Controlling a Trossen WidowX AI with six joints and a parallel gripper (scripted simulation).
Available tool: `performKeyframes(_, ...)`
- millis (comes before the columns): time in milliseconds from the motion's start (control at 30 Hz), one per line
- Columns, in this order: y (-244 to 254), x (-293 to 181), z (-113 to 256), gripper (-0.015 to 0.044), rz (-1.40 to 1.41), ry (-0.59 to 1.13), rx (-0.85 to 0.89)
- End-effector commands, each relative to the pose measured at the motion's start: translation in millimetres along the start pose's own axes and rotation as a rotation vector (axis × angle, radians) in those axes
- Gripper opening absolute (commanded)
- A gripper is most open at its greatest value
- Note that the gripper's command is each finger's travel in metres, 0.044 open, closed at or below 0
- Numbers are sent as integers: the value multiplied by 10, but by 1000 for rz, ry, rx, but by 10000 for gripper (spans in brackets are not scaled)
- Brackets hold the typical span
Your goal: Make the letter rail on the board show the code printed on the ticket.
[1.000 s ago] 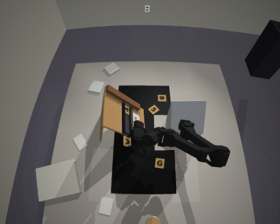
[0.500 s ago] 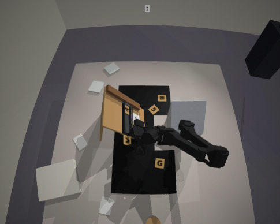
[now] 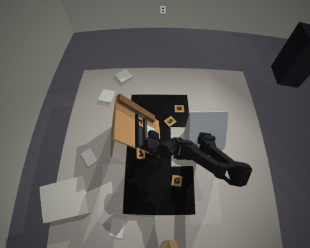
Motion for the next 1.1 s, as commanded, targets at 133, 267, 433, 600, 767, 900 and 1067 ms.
performKeyframes(133,-44,2,-1,0,3,2,1)
performKeyframes(267,-64,5,-1,0,3,2,1)
performKeyframes(433,-89,9,-1,0,3,2,1)
performKeyframes(600,-114,13,-1,0,3,2,1)
performKeyframes(767,-139,18,0,0,4,2,1)
performKeyframes(900,-159,21,0,0,4,2,1)
performKeyframes(1067,-184,25,0,0,4,2,1)
Point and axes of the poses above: the point midway between the two fingers, 35 mm back from their tips, its own z axis back along the fingers, its own y axis across the jaws, x = y × z, the point moved 2 cm from there along z, back along the fingers, and after that the axes turned 9 degrees about -z, right-handed, at the moved point
